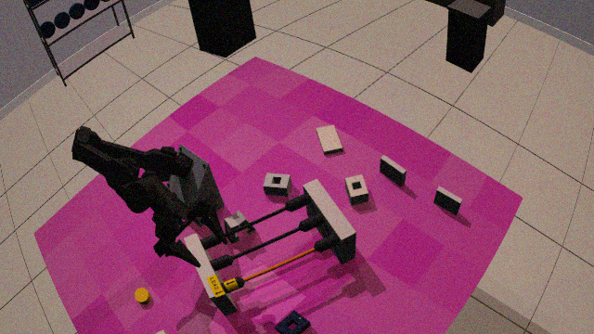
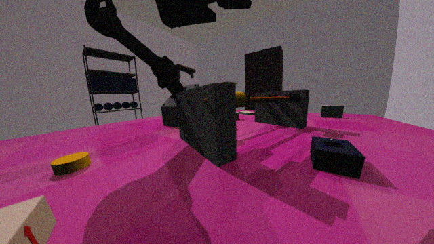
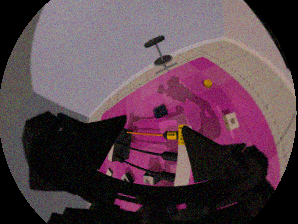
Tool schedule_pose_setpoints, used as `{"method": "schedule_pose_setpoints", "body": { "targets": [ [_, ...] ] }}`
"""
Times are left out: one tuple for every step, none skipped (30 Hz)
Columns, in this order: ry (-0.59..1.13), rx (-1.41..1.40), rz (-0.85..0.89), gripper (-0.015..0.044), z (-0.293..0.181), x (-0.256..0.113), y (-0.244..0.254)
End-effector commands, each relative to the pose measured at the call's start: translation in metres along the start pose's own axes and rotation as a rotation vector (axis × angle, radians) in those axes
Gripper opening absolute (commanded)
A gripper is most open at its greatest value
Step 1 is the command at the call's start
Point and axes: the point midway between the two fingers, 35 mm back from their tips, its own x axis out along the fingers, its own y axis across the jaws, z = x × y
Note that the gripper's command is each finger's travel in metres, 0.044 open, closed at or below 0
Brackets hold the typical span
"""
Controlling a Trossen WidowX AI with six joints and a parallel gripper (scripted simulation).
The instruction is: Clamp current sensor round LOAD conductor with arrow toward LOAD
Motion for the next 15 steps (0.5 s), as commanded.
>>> {"method": "schedule_pose_setpoints", "body": {
  "targets": [
    [0.274, -0.204, -0.435, 0.044, -0.0354, 0.0073, -0.036],
    [0.291, -0.237, -0.478, 0.044, -0.0364, 0.0061, -0.0393],
    [0.296, -0.248, -0.492, 0.044, -0.0365, 0.0057, -0.0404],
    [0.296, -0.248, -0.492, 0.044, -0.0365, 0.0057, -0.0404],
    [0.296, -0.248, -0.492, 0.044, -0.0365, 0.0057, -0.0404],
    [0.296, -0.248, -0.492, 0.044, -0.0365, 0.0057, -0.0404],
    [0.296, -0.248, -0.492, 0.044, -0.0365, 0.0057, -0.0404],
    [0.296, -0.248, -0.492, 0.044, -0.0365, 0.0057, -0.0404],
    [0.296, -0.248, -0.492, 0.044, -0.0365, 0.0057, -0.0404],
    [0.296, -0.248, -0.492, 0.044, -0.0365, 0.0057, -0.0404],
    [0.296, -0.248, -0.492, 0.044, -0.0365, 0.0057, -0.0404],
    [0.296, -0.248, -0.492, 0.044, -0.0365, 0.0057, -0.0404],
    [0.296, -0.248, -0.492, 0.044, -0.0365, 0.0057, -0.0404],
    [0.296, -0.248, -0.492, 0.044, -0.0365, 0.0057, -0.0404],
    [0.296, -0.248, -0.492, 0.044, -0.0365, 0.0057, -0.0404]
  ]
}}
